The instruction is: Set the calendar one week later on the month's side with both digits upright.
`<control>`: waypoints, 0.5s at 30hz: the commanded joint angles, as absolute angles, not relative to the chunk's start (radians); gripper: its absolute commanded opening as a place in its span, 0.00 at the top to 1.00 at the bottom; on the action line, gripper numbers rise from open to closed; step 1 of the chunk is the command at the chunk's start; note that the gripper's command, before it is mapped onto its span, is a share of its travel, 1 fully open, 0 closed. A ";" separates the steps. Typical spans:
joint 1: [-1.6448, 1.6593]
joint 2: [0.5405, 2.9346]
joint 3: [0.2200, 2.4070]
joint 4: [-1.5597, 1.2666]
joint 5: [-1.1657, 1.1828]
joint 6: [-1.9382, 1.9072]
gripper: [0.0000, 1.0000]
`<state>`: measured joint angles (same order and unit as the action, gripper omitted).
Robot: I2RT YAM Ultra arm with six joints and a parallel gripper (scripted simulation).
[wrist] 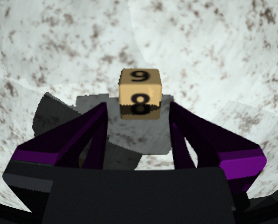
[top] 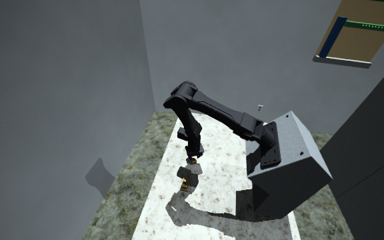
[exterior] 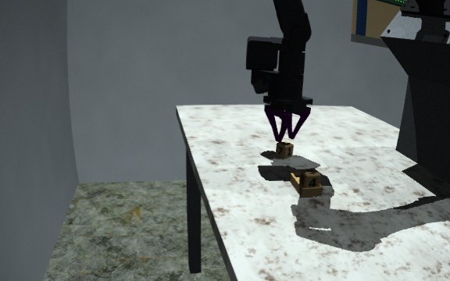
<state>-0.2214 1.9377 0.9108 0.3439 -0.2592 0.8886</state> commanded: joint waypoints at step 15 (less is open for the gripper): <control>-0.224 1.933 0.905 0.349 -0.253 0.888 0.55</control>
